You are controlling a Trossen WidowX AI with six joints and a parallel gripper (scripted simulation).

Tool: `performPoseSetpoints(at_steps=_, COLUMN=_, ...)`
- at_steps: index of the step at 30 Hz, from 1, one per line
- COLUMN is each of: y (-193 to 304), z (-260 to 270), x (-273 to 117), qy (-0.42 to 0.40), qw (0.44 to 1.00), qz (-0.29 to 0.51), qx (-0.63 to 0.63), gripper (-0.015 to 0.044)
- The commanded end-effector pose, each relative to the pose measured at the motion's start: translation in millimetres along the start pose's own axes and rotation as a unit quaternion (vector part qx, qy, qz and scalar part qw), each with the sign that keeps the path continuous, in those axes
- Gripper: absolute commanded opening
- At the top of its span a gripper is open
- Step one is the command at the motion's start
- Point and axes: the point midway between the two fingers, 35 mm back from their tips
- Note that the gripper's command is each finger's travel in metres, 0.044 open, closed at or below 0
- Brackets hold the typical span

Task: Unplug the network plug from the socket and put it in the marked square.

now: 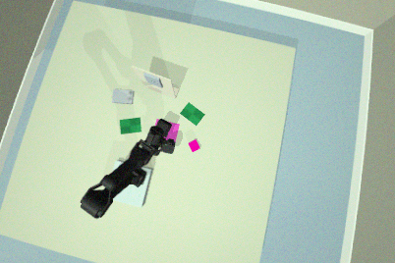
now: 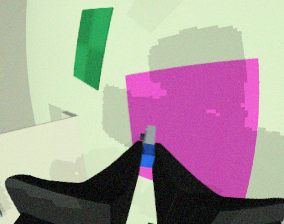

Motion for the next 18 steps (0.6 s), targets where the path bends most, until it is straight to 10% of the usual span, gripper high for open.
performPoseSetpoints(at_steps=1, y=-0.4, z=-5.8, x=3.6, qy=0.005, qw=1.0, qz=-0.002, qx=0.002, gripper=0.0)
performPoseSetpoints(at_steps=18, y=0.3, z=-13.0, x=11.1, qy=0.006, qw=1.0, qz=-0.002, qx=0.002, gripper=0.0)
Point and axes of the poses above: the point midway between the two fingers, 35 mm back from their tips, its own x axis out along the fingers, its own z axis across the jaws, y = z × x
